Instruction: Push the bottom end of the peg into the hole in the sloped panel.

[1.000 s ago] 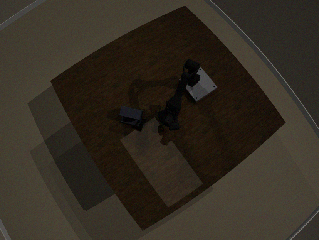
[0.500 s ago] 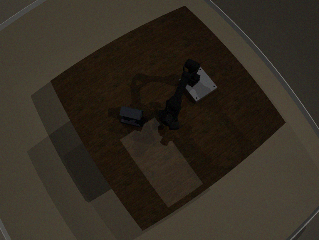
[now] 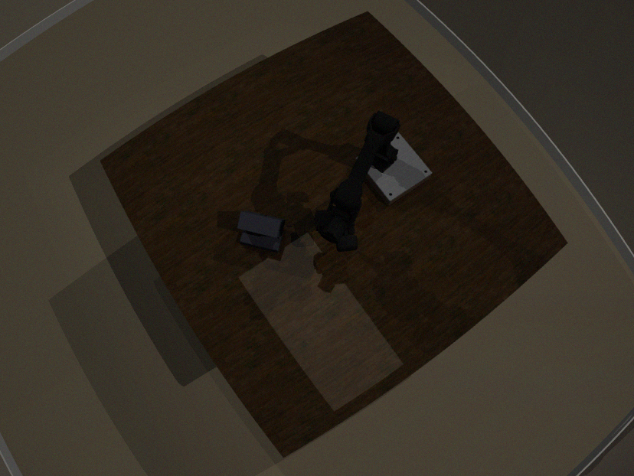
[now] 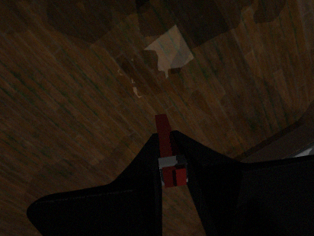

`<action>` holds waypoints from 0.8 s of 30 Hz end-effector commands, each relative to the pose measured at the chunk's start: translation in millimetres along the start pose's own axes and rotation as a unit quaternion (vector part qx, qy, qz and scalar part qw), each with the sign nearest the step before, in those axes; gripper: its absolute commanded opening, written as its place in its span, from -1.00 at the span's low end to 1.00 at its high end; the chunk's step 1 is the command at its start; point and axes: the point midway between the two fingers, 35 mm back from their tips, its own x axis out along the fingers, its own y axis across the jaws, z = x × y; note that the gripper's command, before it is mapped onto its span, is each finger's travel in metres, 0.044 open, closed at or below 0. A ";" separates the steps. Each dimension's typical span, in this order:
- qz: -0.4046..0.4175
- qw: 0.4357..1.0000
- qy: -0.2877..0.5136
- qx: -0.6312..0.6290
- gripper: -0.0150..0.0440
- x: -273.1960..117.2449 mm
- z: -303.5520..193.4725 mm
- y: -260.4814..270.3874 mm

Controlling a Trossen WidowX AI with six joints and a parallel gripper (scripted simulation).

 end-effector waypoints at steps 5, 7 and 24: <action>0.008 1.000 0.002 0.000 -0.49 -11.3 1.3 -0.8; 0.011 1.000 0.005 0.002 -0.49 -10.7 2.8 -1.3; 0.039 0.999 0.031 0.016 -0.49 -5.1 17.2 -6.7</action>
